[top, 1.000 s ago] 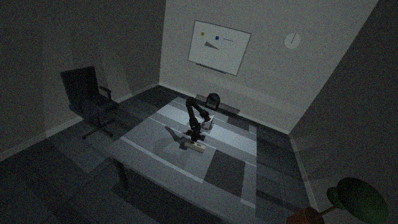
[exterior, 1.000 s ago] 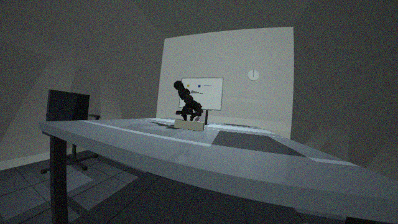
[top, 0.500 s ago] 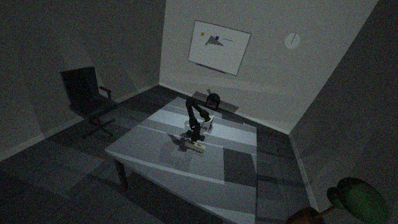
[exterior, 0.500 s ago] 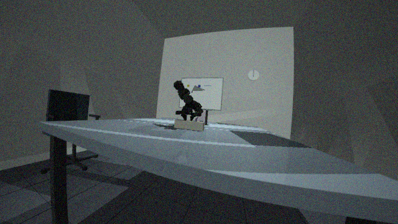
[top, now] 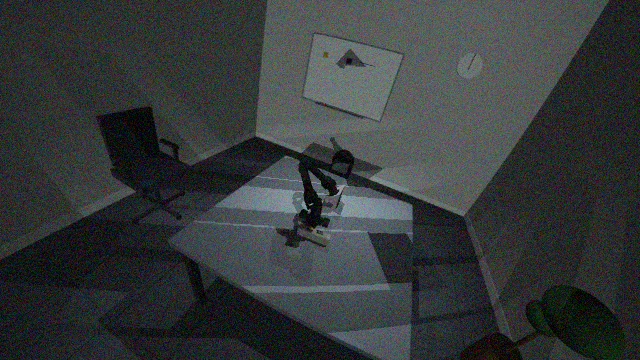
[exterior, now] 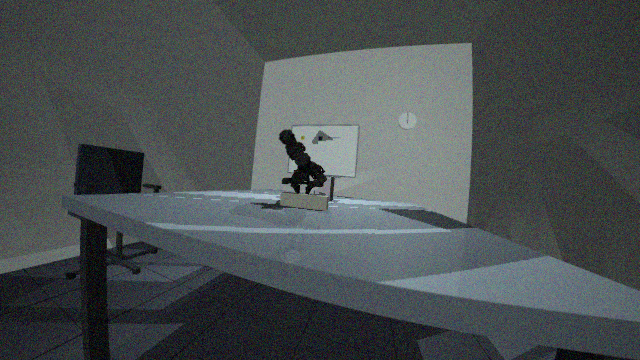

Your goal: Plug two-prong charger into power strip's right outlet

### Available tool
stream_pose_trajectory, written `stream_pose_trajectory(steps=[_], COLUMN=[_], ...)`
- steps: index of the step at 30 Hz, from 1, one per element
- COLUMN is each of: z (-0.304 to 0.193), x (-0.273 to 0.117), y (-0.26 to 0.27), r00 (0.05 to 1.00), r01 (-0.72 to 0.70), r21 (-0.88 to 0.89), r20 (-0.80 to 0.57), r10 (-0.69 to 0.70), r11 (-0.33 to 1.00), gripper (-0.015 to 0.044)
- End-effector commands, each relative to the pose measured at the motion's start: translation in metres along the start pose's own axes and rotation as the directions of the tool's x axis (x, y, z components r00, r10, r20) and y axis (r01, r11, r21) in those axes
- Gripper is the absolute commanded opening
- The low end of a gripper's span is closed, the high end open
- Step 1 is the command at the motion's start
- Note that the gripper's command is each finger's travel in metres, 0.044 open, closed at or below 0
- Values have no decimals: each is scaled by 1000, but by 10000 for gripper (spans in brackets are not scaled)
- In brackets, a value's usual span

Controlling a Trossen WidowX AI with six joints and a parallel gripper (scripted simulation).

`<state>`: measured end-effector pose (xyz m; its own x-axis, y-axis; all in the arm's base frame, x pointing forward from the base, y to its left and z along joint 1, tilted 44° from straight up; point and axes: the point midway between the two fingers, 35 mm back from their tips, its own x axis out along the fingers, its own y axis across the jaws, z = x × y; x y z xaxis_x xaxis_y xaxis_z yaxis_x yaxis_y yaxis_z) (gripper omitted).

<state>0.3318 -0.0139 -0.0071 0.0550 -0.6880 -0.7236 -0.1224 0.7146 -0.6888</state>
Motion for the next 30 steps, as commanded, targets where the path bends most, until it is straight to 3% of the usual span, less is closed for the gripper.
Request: stream_pose_trajectory(steps=[1, 30], z=[0, 3], x=[0, 0], y=[-1, 0], r00=[1000, 1000], r01=[3, 3], r21=[-1, -1], r20=[0, 0], r10=[-3, -3], r11=[1000, 1000], gripper=[0, 0])
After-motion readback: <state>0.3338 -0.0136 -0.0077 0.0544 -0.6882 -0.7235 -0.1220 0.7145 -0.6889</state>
